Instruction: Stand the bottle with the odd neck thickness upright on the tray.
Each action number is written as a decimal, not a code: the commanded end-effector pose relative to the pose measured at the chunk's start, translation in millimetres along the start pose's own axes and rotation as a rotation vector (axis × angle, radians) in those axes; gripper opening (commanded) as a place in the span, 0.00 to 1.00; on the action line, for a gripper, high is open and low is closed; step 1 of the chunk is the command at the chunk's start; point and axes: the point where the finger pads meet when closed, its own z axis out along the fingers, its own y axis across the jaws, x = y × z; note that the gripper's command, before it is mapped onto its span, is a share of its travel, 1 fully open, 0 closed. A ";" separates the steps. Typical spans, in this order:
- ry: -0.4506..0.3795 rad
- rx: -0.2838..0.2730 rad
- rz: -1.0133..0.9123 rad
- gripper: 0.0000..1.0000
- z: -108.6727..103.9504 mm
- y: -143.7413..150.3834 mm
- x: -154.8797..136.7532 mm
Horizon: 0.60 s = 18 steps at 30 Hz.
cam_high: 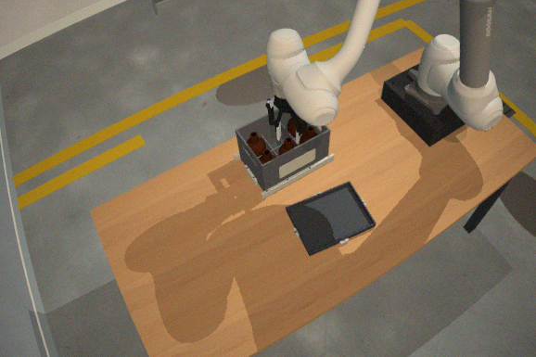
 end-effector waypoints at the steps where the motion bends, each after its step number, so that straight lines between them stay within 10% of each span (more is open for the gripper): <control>1: 0.004 -0.001 0.002 0.38 7.4 2.2 0.0; 18: 0.004 -0.001 0.002 0.38 24.6 2.2 0.1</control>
